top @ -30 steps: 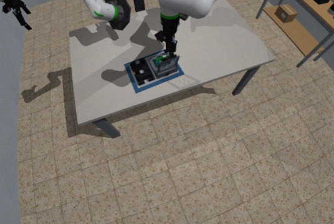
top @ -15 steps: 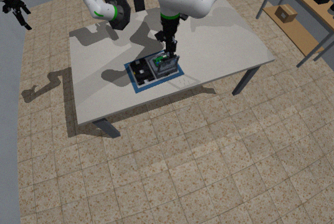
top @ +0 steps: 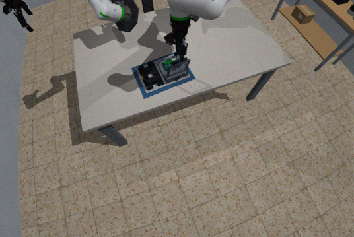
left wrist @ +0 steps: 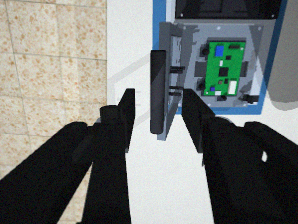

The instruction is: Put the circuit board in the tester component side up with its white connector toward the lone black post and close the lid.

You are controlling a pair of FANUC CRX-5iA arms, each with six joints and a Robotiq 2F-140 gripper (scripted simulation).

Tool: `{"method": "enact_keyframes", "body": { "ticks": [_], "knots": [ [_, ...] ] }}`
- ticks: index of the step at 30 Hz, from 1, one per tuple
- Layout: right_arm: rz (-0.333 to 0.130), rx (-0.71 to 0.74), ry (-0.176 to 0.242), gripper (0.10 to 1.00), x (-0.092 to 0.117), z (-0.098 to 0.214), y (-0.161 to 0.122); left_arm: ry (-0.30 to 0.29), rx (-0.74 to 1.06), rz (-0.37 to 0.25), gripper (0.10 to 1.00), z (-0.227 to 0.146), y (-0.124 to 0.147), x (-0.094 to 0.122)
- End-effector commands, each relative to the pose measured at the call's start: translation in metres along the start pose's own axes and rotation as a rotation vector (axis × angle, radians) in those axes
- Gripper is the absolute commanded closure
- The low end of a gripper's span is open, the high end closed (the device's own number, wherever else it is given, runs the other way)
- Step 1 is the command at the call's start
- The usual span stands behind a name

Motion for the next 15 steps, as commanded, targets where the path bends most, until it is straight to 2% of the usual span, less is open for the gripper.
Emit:
{"method": "enact_keyframes", "body": {
  "ticks": [1,15],
  "knots": [
    [0.002,0.0,0.001,0.098,0.001,0.0,0.0,0.0,0.0,0.002,0.729,0.0,0.0,0.0],
    [0.002,0.0,0.001,0.098,0.001,0.0,0.0,0.0,0.0,0.002,0.729,0.0,0.0,-0.019]
  ]
}}
Point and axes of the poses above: on each arm, the point where the finger pads meet when closed, its own x axis back along the fingers, its own z axis across the jaws, y = z × x, the point moved 2 cm from there along x, back along the fingers, and after that the axes turned 10 degrees about x, right-handed, at the moved point
